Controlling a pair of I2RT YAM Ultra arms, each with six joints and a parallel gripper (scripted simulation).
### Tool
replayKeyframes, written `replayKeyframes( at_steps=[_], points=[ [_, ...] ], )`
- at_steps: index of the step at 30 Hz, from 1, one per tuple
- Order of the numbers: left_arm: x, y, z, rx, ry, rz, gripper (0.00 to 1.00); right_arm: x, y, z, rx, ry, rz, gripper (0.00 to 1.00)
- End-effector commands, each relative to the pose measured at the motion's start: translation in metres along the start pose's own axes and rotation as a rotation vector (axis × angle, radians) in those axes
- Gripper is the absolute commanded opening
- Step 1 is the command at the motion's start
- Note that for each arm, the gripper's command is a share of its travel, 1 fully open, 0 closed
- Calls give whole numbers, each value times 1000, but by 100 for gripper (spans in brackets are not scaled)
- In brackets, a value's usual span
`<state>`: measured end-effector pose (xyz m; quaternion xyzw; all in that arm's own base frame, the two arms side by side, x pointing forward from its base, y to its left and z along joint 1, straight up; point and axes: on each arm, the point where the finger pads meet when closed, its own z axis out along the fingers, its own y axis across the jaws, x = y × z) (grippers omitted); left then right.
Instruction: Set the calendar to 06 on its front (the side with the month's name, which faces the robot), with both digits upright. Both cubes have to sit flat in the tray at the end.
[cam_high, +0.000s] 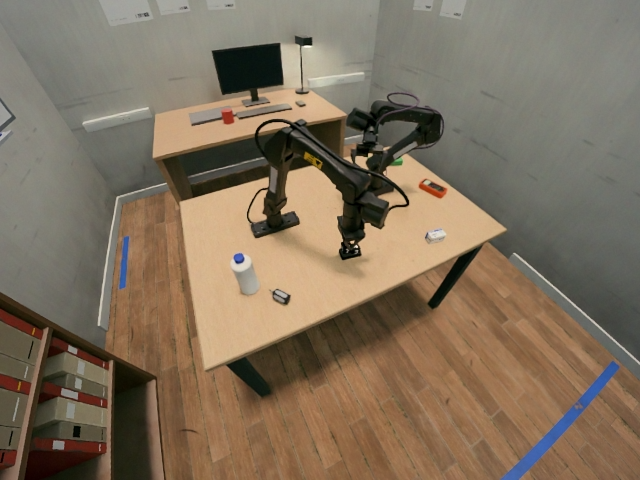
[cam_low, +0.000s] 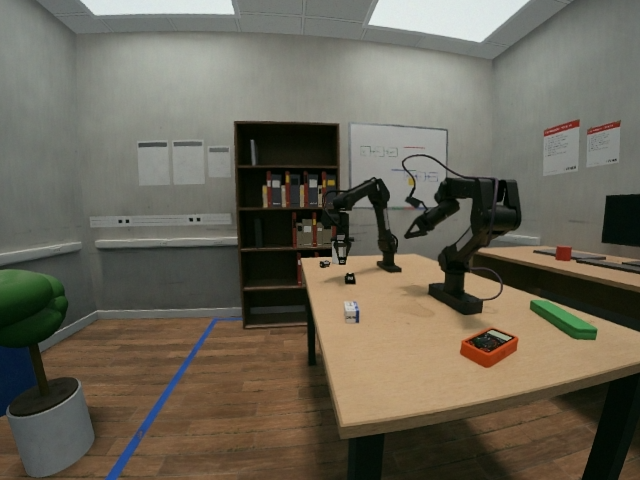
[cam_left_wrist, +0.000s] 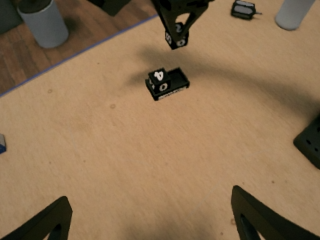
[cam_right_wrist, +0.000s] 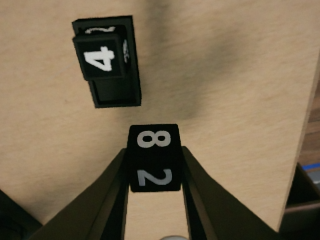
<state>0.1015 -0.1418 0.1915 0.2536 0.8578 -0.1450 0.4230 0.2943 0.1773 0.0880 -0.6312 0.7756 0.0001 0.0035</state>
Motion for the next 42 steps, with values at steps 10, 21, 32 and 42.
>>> replayKeyframes(
  at_steps=[10,21,32,42],
  points=[
    [-9,0,-4,-2,-26,-10,100,-7,37,-7,1,-10,-34,26],
    [-9,0,-4,-2,-26,-10,100,-13,30,13,21,-31,-30,26],
    [-9,0,-4,-2,-26,-10,100,-10,32,36,6,-15,-30,26],
    [-9,0,-4,-2,-26,-10,100,-5,37,38,-12,4,-30,26]
  ],
)
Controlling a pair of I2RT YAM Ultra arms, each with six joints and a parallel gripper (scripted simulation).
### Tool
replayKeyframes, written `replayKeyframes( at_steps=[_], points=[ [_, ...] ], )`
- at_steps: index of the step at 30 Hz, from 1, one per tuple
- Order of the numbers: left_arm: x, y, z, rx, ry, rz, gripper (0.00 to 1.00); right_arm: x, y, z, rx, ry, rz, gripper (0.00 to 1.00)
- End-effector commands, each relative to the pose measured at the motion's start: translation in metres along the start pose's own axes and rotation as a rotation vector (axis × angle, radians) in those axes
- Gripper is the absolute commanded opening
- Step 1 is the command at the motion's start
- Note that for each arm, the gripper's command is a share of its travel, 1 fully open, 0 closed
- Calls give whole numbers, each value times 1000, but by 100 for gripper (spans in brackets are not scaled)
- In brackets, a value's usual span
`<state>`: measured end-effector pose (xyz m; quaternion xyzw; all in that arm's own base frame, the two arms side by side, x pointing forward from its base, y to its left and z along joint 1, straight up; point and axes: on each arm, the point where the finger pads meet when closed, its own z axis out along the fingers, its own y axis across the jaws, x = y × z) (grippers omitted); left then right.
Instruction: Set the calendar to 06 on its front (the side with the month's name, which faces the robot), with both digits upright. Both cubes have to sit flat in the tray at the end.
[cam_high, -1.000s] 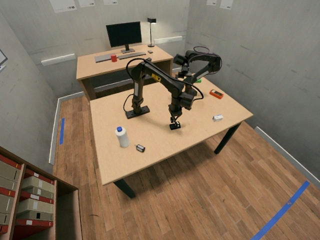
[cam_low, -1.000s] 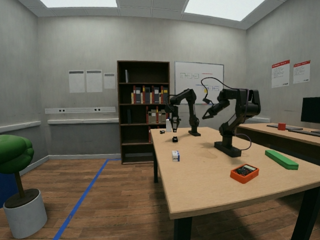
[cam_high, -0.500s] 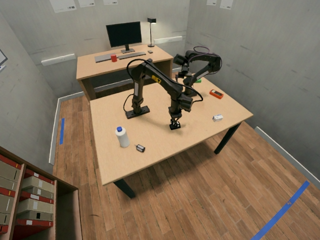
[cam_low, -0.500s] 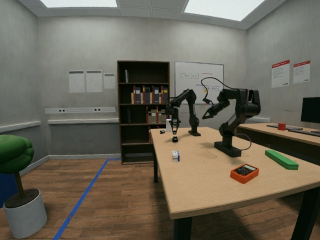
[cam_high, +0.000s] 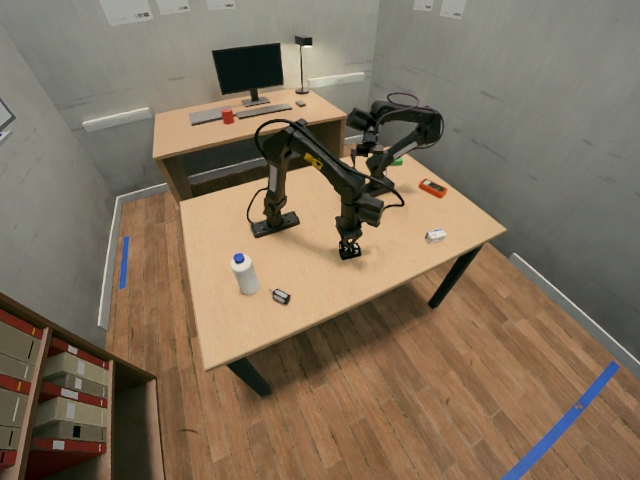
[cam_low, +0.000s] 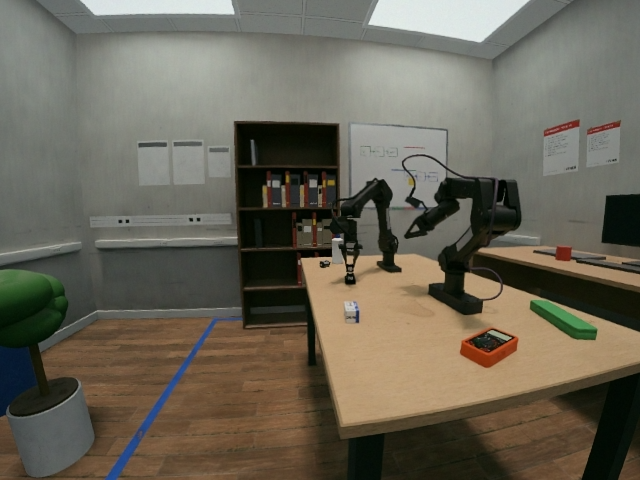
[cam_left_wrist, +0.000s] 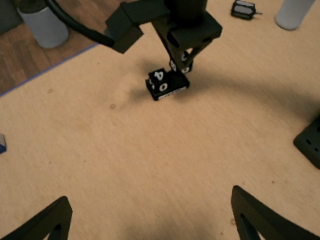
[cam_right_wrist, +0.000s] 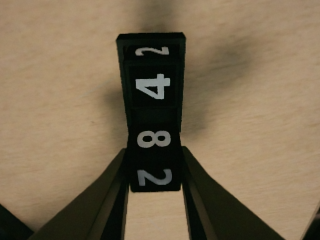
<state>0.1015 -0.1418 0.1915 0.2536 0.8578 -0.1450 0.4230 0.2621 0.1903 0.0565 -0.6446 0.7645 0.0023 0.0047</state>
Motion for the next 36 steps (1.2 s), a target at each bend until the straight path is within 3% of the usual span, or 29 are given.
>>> replayKeyframes(
  at_steps=[1,6,20,36],
  points=[
    [-9,0,-4,-2,-26,-10,100,1,3,7,-10,9,5,26],
    [-9,0,-4,-2,-26,-10,100,-9,4,20,-14,4,1,26],
    [-9,0,-4,-2,-26,-10,100,-11,-2,10,8,-10,3,26],
    [-9,0,-4,-2,-26,-10,100,-12,2,42,-9,-8,11,26]
  ],
)
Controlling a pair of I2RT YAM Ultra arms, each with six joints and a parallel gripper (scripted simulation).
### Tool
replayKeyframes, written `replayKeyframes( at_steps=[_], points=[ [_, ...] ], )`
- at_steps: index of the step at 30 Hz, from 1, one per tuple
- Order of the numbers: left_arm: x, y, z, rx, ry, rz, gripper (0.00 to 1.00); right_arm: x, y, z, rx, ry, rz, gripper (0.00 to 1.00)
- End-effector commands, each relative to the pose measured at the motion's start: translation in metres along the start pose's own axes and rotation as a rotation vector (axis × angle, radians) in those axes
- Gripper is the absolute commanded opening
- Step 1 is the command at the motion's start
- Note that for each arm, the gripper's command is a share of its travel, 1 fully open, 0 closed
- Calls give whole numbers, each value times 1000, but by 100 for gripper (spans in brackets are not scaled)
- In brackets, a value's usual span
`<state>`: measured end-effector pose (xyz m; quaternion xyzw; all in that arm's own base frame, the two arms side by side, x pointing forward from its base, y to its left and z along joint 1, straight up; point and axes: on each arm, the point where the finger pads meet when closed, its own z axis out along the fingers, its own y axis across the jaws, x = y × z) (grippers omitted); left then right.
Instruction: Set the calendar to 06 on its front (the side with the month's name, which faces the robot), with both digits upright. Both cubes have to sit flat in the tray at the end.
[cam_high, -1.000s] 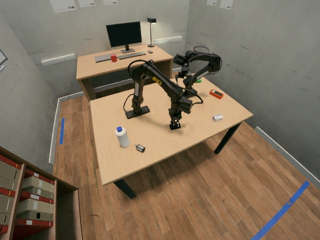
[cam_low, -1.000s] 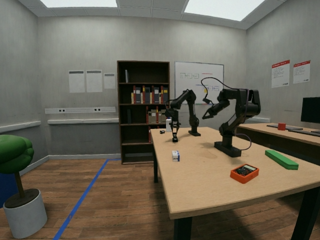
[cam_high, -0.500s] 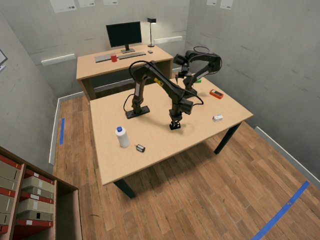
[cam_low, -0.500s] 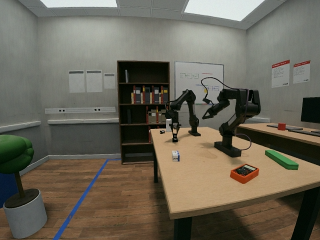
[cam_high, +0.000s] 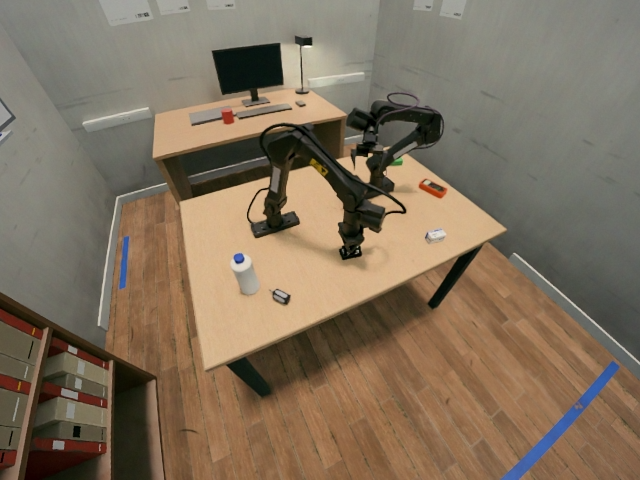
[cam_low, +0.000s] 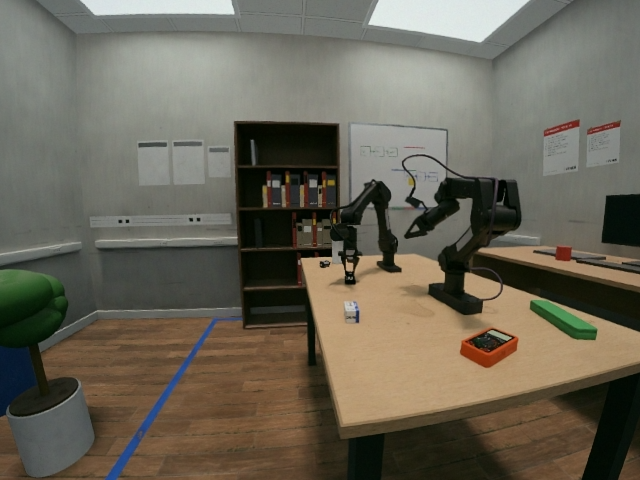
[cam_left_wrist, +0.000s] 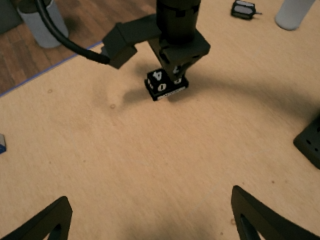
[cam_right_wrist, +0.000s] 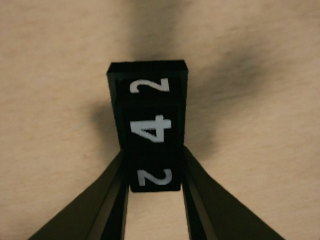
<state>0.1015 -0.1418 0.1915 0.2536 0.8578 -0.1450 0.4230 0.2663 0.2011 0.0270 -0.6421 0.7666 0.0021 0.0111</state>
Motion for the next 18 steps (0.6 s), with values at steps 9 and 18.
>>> replayKeyframes(
  at_steps=[9,18],
  points=[
    [-9,0,-4,-2,-26,-10,100,2,3,9,-41,19,3,26],
    [-9,0,-4,-2,-26,-10,100,-1,-1,-1,-40,17,2,26]
  ],
)
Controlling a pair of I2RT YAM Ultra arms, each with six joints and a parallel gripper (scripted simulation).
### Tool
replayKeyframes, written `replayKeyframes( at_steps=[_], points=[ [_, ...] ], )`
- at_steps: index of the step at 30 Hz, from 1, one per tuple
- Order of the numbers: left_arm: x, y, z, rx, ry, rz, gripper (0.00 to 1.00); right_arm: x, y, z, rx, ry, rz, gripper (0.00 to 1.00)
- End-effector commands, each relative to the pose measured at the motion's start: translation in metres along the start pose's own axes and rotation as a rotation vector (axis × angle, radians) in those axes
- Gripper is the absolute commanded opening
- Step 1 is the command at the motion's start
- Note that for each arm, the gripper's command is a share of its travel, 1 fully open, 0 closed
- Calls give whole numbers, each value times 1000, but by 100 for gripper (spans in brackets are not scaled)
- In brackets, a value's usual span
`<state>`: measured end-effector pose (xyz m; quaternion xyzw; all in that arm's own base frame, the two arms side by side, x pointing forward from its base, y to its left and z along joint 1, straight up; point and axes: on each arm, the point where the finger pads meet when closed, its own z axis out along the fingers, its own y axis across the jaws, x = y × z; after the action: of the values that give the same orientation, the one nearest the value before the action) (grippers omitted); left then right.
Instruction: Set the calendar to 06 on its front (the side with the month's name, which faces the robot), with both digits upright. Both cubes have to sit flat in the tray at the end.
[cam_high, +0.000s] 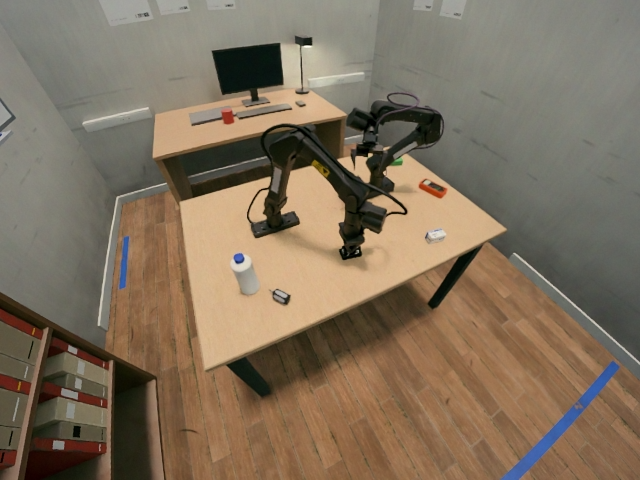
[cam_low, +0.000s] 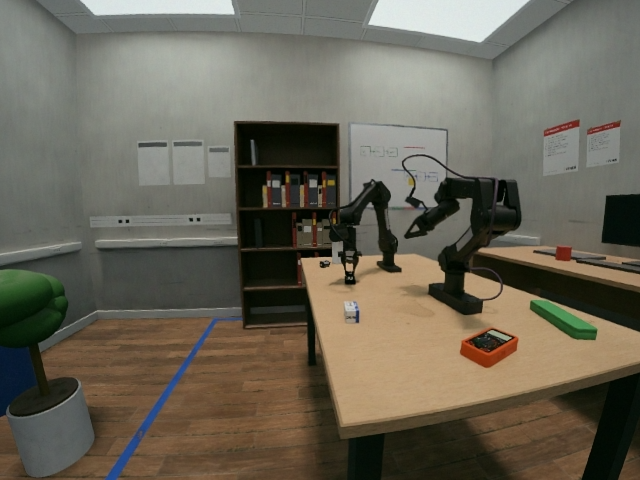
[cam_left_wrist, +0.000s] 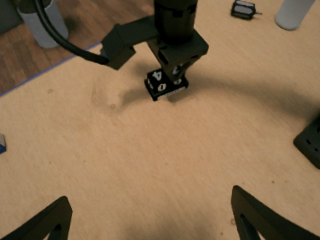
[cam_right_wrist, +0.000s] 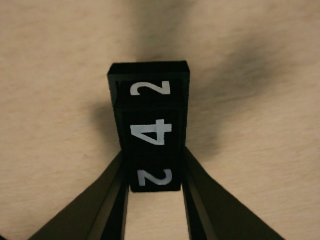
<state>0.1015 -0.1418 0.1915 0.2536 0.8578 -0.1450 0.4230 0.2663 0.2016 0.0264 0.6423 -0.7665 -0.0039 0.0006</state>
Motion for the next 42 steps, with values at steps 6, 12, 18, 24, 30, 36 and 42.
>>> replayKeyframes(
  at_steps=[6,12,18,24,30,36,42],
  points=[
    [-9,0,-4,-2,-26,-10,100,-1,-1,-2,-8,-1,2,26],
    [-9,0,-4,-2,-26,-10,100,-1,-1,-2,-8,-1,2,49],
    [-9,0,-4,-2,-26,-10,100,-8,1,-17,8,-31,3,55],
    [-9,0,-4,-2,-26,-10,100,-10,1,-25,21,-46,4,55],
    [-9,0,-4,-2,-26,-10,100,-7,-1,-36,22,-45,8,55],
    [-9,0,-4,-2,-26,-10,100,-3,-10,-56,25,-43,6,64],
    [-9,0,-4,-2,-26,-10,100,-3,-6,-97,25,-42,-1,64]
  ],
)
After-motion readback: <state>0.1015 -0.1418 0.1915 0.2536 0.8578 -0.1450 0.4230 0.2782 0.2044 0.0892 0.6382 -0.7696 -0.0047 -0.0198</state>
